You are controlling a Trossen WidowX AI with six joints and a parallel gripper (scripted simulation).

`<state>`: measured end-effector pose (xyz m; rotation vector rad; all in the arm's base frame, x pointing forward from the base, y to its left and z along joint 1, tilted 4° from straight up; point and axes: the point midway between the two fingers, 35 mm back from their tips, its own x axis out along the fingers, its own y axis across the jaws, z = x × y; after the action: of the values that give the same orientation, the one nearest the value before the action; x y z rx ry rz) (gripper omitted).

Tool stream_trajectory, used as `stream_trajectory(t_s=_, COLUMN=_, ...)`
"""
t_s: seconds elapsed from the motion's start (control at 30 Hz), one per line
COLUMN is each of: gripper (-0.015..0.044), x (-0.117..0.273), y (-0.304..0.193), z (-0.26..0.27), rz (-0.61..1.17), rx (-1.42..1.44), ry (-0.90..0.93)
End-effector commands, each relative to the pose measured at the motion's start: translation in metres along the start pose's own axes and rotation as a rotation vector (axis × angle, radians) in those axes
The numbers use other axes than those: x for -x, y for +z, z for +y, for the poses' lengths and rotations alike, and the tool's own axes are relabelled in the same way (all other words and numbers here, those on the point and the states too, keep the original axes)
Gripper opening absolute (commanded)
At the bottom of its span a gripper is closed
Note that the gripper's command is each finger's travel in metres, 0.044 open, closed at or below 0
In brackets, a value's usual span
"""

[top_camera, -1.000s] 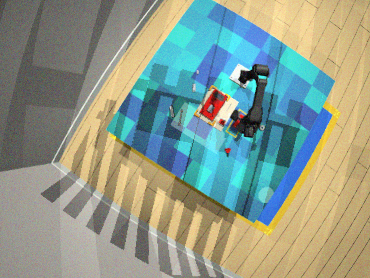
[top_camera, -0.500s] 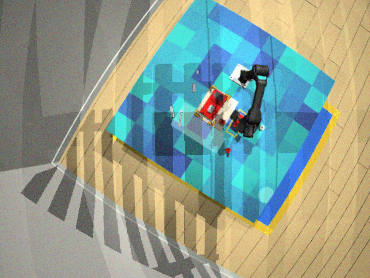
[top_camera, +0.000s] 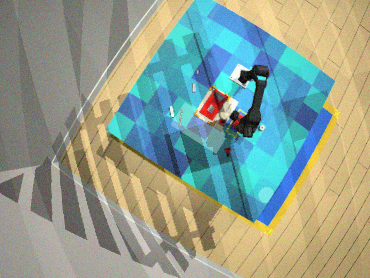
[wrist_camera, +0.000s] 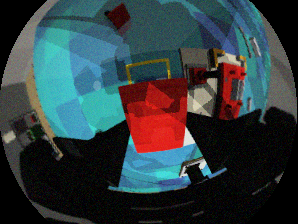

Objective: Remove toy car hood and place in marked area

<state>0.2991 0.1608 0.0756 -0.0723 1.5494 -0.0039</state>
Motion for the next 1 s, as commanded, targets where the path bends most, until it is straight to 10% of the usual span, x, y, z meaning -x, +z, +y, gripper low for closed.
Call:
stream_trajectory(t_s=0.0, gripper=0.0, x=-0.004, y=-0.002, z=0.0, rz=0.008, rx=-0.001, ry=0.002)
stream_trajectory(t_s=0.97, gripper=0.0, x=-0.021, y=-0.003, z=-0.001, rz=0.008, rx=-0.001, ry=0.001)
